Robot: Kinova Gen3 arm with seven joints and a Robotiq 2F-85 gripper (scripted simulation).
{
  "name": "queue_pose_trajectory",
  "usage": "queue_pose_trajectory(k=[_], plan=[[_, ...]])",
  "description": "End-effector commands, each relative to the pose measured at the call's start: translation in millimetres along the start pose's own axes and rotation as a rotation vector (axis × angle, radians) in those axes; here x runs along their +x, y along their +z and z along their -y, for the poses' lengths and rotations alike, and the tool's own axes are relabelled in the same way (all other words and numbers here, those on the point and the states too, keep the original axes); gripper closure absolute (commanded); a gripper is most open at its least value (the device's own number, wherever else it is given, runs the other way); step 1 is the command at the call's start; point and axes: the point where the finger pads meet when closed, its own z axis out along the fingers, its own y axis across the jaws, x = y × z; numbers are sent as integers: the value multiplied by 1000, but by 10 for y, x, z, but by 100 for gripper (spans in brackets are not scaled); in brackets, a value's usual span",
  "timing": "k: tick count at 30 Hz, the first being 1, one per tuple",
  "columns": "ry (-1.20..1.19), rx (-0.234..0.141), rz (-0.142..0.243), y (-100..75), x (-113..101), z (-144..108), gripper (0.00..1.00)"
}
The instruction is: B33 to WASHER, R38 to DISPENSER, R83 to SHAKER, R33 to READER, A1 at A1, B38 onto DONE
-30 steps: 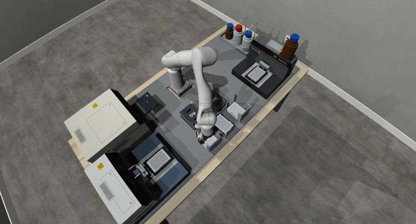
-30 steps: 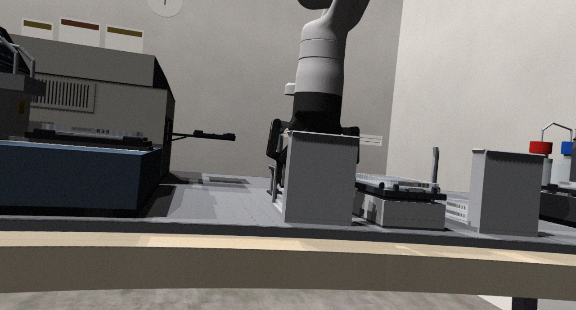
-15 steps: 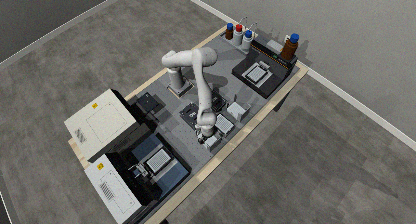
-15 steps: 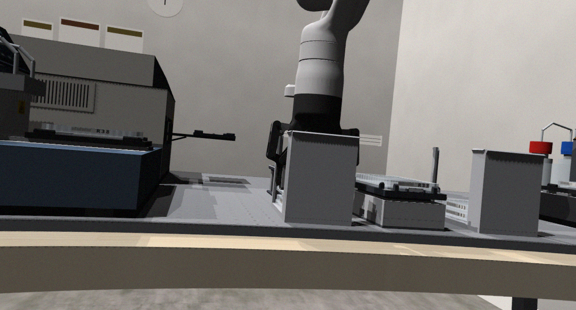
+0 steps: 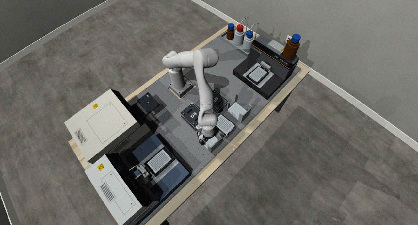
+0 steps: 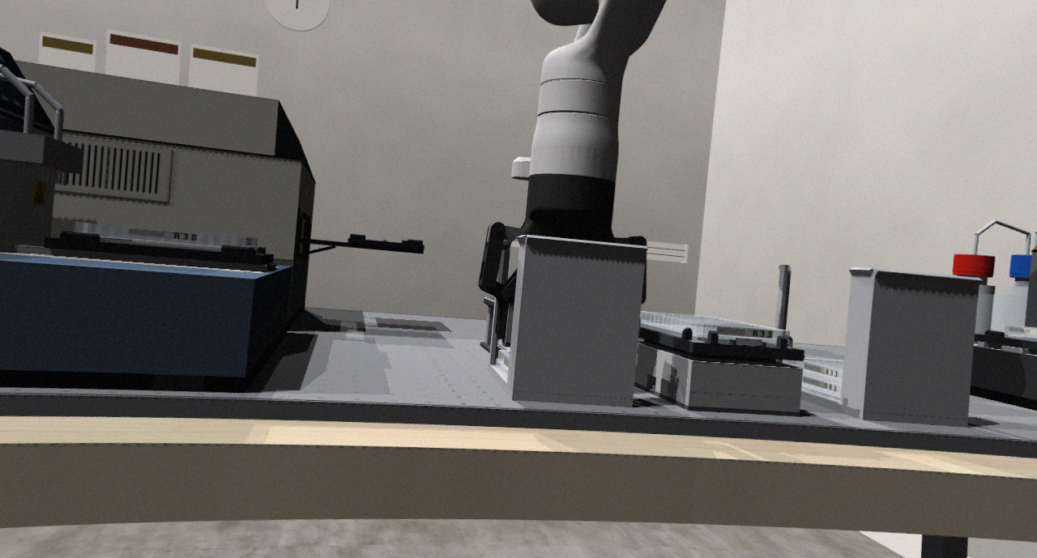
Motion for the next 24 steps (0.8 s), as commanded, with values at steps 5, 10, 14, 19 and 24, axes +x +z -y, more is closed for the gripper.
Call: queue_pose_trajectory(k=[5,10,14,19,24], plan=[[0,0,2,13,-8,2,6],[0,0,2,26,-8,2,6],[0,0,2,26,-8,2,6],[0,0,2,26,-8,2,6],[0,0,2,26,-8,2,0]])
